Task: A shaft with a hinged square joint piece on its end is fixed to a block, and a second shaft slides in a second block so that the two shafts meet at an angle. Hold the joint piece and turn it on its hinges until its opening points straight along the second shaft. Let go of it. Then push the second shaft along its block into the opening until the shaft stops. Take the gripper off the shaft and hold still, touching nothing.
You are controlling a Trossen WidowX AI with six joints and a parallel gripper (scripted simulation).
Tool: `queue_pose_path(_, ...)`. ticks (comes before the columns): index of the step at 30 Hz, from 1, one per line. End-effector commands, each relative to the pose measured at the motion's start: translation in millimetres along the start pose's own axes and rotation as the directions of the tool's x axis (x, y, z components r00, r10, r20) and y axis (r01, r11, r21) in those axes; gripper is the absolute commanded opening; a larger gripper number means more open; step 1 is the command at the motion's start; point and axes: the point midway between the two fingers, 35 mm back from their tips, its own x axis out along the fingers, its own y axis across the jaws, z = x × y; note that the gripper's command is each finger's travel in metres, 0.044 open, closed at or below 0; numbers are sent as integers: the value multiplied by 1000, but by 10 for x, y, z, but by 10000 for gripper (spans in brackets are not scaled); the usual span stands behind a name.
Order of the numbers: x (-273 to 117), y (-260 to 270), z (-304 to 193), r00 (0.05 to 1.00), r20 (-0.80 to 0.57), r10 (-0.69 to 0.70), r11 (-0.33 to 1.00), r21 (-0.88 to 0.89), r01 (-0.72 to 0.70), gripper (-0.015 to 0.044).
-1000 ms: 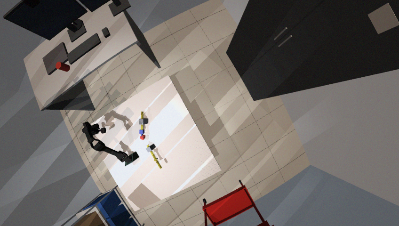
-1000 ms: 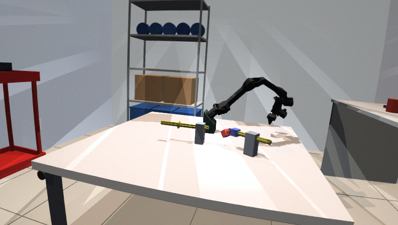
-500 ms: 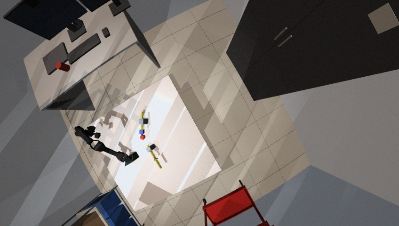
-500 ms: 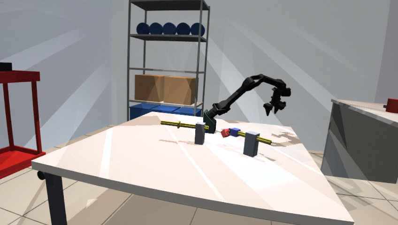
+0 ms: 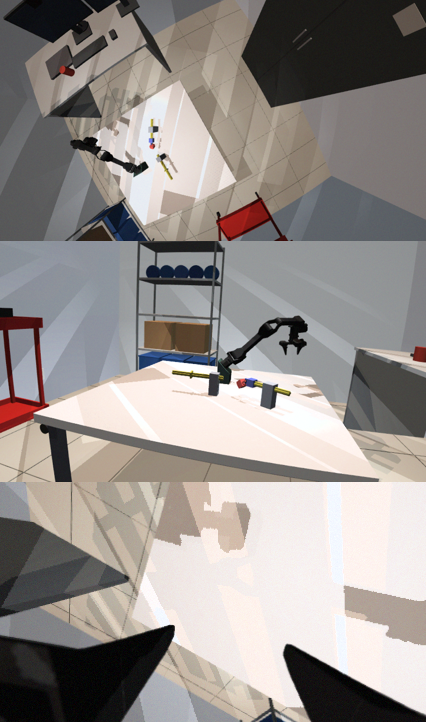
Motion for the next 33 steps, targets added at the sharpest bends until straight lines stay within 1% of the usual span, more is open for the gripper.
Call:
queue_pose_path(1, -181, 3, 23, 999, 36, 36, 991, 125, -40, 440)
queue_pose_path(7, -210, 4, 27, 998, 41, 42, 988, 146, -48, 440)
queue_pose_path(10, -108, -19, 133, 998, 66, 9, 992, 127, -17, 440)
queue_pose_path(15, 203, -133, 518, 985, 135, -108, 992, 81, 97, 440)
queue_pose_path(17, 227, -162, 733, 979, 170, -116, 987, 131, 95, 440)
queue_pose_path(19, 303, -218, 871, 971, 185, -152, 983, 129, 129, 440)
queue_pose_path(27, 607, -561, 1447, 925, 202, -321, 947, 102, 306, 440)
queue_pose_path(33, 754, -938, 1925, 882, 171, -439, 898, 102, 427, 440)
